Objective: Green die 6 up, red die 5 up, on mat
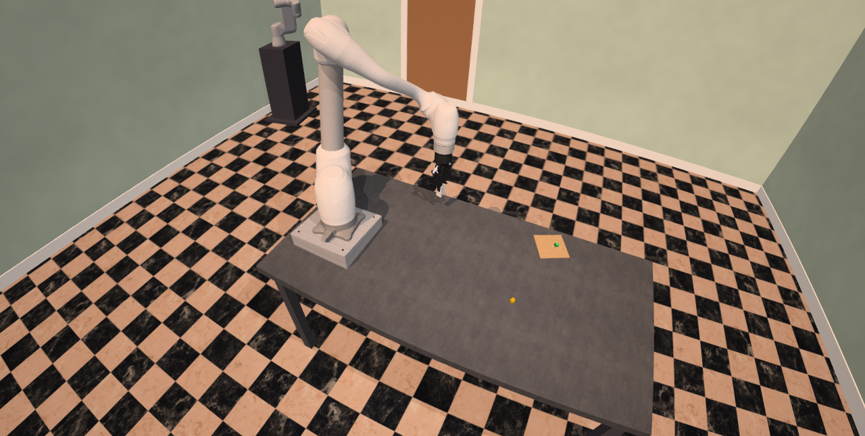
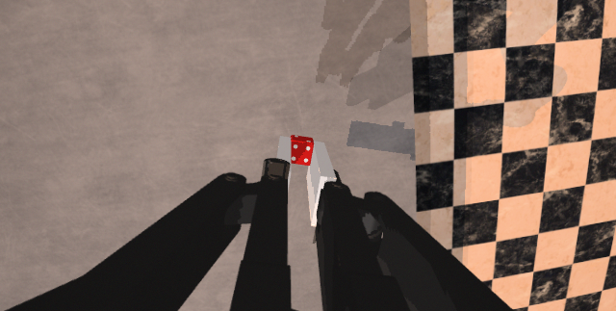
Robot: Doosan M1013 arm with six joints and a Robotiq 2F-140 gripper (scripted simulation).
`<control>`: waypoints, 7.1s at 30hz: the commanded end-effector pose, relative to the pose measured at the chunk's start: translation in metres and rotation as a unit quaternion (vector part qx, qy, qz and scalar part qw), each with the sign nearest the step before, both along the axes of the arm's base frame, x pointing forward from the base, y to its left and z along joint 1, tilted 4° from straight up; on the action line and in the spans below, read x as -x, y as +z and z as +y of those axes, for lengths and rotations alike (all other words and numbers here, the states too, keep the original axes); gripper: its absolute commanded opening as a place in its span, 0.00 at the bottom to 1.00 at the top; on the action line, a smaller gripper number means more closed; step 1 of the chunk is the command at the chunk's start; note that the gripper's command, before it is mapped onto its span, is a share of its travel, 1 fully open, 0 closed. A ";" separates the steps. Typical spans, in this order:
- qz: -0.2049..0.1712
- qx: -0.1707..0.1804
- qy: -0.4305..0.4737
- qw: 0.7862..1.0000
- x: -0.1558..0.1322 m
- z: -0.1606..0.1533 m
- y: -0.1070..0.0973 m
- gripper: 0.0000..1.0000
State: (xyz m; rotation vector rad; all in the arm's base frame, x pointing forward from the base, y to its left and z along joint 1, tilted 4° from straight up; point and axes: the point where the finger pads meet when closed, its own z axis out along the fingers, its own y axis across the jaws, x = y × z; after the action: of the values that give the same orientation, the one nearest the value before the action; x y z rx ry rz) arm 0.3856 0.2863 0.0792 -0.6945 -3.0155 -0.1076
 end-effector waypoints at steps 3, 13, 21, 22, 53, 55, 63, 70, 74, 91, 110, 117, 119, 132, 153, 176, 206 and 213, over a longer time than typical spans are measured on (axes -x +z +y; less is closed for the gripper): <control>-0.002 0.002 0.007 1.000 -0.002 -0.002 0.003 0.16; -0.016 -0.003 0.199 0.980 -0.001 0.001 0.001 0.16; -0.025 -0.007 0.319 0.947 -0.001 0.003 0.000 0.16; -0.027 -0.007 0.339 0.940 -0.001 0.003 0.000 0.16; -0.056 -0.018 0.721 0.690 0.000 0.009 -0.004 0.16; -0.056 -0.018 0.722 0.690 0.000 0.009 -0.004 0.16; -0.127 -0.039 0.713 0.689 -0.001 0.005 -0.006 0.16; -0.204 -0.077 0.701 0.679 0.004 0.003 -0.008 0.16; -0.257 -0.097 0.688 0.672 0.005 0.000 -0.009 0.16; -0.418 -0.154 0.634 0.632 0.007 -0.009 -0.012 0.16; -0.528 -0.198 0.580 0.588 0.010 -0.016 -0.017 0.16; -0.528 -0.198 0.580 0.588 0.010 -0.016 -0.021 0.16; -0.528 -0.198 0.580 0.588 0.010 -0.015 -0.023 0.16; -0.528 -0.198 0.580 0.588 0.011 -0.012 -0.068 0.16; -0.528 -0.198 0.580 0.588 0.012 -0.010 -0.095 0.16; -0.528 -0.198 0.580 0.588 0.012 -0.010 -0.095 0.16; -0.528 -0.198 0.580 0.588 0.012 -0.010 -0.103 0.16; -0.528 -0.198 0.580 0.588 0.012 -0.010 -0.103 0.16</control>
State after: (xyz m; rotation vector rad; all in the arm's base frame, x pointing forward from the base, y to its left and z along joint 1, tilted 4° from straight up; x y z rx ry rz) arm 0.3723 0.2760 -0.0246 2.0486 -3.1744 -1.4293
